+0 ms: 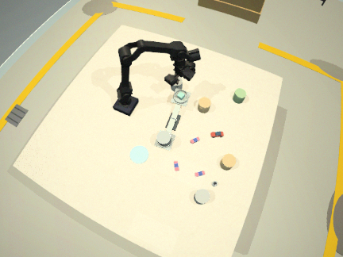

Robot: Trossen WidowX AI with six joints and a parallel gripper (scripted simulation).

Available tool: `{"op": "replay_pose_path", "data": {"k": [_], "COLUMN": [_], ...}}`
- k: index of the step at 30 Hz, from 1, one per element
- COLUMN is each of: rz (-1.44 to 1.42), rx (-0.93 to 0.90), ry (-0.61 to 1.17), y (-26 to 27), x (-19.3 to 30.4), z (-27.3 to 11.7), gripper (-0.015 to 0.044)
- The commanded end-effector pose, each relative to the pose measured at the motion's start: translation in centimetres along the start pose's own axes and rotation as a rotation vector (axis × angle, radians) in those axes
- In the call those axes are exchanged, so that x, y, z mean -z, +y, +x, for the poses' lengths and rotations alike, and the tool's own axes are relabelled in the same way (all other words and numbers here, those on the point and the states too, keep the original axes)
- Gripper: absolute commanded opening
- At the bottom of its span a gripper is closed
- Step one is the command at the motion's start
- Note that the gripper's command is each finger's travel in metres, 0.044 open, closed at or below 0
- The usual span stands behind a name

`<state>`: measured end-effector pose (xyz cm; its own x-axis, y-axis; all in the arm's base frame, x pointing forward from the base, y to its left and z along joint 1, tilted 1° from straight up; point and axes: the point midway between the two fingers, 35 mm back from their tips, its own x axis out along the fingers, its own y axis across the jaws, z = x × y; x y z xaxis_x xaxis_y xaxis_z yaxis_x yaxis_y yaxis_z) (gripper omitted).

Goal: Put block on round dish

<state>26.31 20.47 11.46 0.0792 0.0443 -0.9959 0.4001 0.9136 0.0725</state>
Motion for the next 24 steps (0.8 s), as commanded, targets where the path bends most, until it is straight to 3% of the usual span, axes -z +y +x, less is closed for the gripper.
{"op": "replay_pose_path", "data": {"k": [1, 24], "rz": [-0.124, -0.751], "rx": [-0.007, -0.018], "ry": [-0.013, -0.035], "y": [-0.2, -2.4], "x": [-0.8, -3.8], "z": [-0.6, -2.0], "gripper": [0.026, 0.026]}}
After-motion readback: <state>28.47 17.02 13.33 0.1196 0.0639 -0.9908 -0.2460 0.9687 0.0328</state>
